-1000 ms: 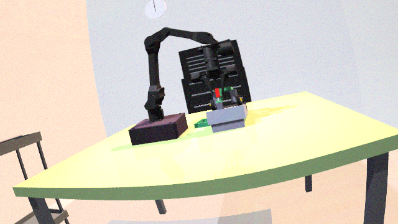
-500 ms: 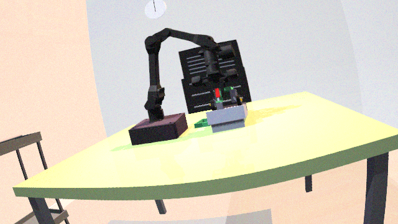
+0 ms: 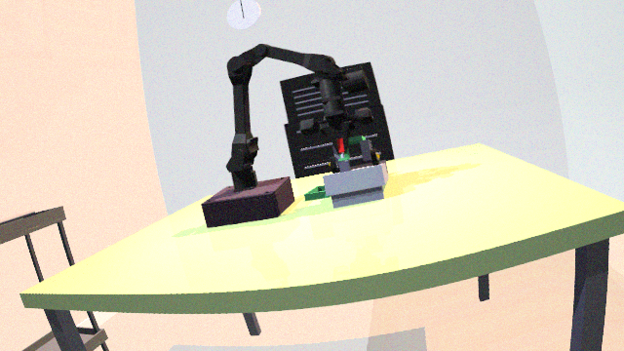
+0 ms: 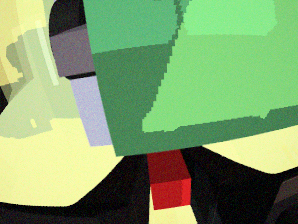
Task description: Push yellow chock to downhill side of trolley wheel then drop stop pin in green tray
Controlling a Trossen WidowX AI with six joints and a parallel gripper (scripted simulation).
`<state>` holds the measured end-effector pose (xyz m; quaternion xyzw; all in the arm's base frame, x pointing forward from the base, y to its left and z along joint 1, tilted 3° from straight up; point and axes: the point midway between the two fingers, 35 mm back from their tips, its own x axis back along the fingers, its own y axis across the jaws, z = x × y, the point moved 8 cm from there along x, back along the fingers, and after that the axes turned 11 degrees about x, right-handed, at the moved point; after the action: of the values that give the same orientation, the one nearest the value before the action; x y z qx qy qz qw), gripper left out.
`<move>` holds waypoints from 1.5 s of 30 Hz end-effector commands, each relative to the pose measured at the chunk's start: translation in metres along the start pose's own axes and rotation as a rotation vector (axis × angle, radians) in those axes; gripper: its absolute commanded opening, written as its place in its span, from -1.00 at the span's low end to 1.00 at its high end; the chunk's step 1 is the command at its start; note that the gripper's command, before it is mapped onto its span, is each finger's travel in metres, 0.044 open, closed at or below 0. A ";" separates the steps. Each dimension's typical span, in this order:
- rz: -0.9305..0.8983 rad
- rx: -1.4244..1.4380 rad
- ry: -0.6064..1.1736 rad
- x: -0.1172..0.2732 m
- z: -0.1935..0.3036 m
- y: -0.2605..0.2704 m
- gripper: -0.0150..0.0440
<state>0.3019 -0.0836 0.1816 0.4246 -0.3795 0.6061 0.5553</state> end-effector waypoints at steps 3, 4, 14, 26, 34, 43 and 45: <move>0.001 0.003 -0.001 0.006 0.001 0.001 -0.49; 0.001 0.003 -0.001 0.006 0.001 0.001 -0.49; 0.001 0.004 -0.001 0.011 0.001 0.002 -0.49; 0.001 0.004 -0.001 0.018 0.001 0.002 -0.49; 0.001 0.004 -0.001 0.022 0.002 0.002 -0.49; 0.001 0.004 -0.001 0.027 0.002 0.002 -0.49; 0.001 0.004 -0.001 0.028 0.002 0.002 -0.49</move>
<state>0.3001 -0.0762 0.2036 0.4307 -0.3776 0.6051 0.5530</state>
